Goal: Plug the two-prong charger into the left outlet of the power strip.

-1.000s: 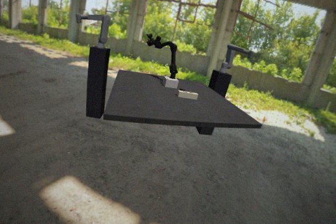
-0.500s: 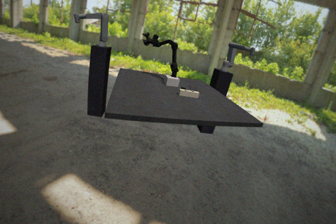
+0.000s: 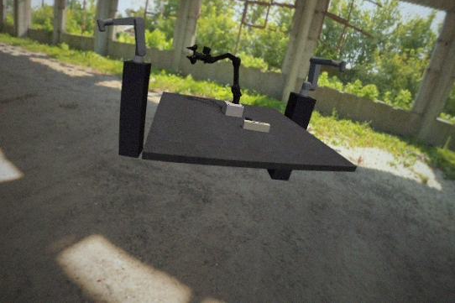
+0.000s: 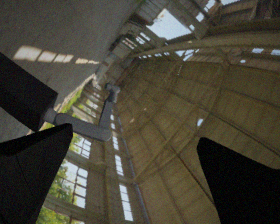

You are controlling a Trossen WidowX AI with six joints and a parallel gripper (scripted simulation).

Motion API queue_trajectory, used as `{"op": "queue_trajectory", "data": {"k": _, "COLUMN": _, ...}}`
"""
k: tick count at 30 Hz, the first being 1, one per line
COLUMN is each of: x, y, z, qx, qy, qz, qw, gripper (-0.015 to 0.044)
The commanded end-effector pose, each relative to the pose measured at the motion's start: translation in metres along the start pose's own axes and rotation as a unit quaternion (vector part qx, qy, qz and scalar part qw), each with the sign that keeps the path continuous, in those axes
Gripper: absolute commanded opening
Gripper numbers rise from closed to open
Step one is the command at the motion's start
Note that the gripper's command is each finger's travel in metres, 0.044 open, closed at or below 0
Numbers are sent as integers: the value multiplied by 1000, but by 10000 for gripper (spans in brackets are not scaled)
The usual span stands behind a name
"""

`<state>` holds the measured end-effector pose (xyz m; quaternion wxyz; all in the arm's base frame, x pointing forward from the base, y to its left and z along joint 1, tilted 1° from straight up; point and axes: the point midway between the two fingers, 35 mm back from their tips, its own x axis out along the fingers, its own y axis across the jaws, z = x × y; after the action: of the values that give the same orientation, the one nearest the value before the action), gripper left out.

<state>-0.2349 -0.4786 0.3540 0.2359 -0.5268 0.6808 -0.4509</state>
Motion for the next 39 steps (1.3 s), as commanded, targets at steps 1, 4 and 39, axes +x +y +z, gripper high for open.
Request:
{"op": "queue_trajectory", "data": {"k": 1, "x": 0, "y": -3, "z": 28, "qx": 27, "qy": -27, "qz": 8, "qw": 999, "gripper": 440}}
{"op": "queue_trajectory", "data": {"k": 4, "x": -1, "y": -7, "z": 48, "qx": 42, "qy": -48, "qz": 12, "qw": 998, "gripper": 440}}
{"op": "queue_trajectory", "data": {"k": 39, "x": -62, "y": -54, "z": 251, "qx": 191, "qy": -263, "qz": 88, "qw": 942, "gripper": 440}}
